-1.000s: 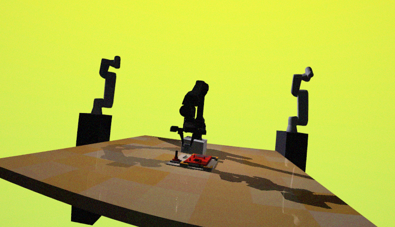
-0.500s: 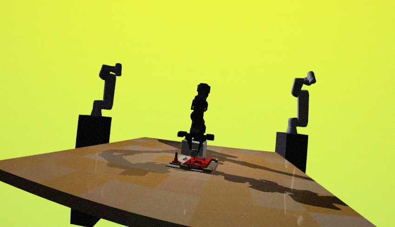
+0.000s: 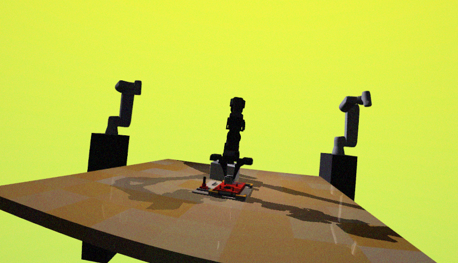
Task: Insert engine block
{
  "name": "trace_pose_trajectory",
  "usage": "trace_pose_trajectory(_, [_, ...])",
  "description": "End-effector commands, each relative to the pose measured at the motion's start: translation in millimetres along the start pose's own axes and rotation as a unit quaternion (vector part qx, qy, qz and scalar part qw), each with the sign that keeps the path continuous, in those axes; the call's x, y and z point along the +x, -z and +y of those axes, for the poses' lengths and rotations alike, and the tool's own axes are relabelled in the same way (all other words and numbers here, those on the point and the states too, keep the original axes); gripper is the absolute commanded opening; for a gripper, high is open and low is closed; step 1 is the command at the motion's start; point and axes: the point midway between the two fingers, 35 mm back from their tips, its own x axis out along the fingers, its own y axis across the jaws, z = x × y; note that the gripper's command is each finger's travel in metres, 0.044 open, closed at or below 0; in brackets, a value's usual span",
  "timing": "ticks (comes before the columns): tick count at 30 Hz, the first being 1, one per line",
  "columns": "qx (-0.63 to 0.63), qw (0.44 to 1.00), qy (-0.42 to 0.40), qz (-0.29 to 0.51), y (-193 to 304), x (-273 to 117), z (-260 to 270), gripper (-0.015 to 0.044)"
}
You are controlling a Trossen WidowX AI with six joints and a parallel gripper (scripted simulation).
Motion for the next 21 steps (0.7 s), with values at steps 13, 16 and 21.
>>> trace_pose_trajectory(13, [-0.008, 1.000, -0.001, 0.000, -0.3, 0.6, 0.0, 0.0159])
trace_pose_trajectory(16, [-0.008, 1.000, -0.001, 0.000, -0.3, 0.6, 0.0, 0.0159])
trace_pose_trajectory(21, [-0.010, 1.000, -0.001, 0.000, -0.4, 0.6, 0.0, 0.0159])
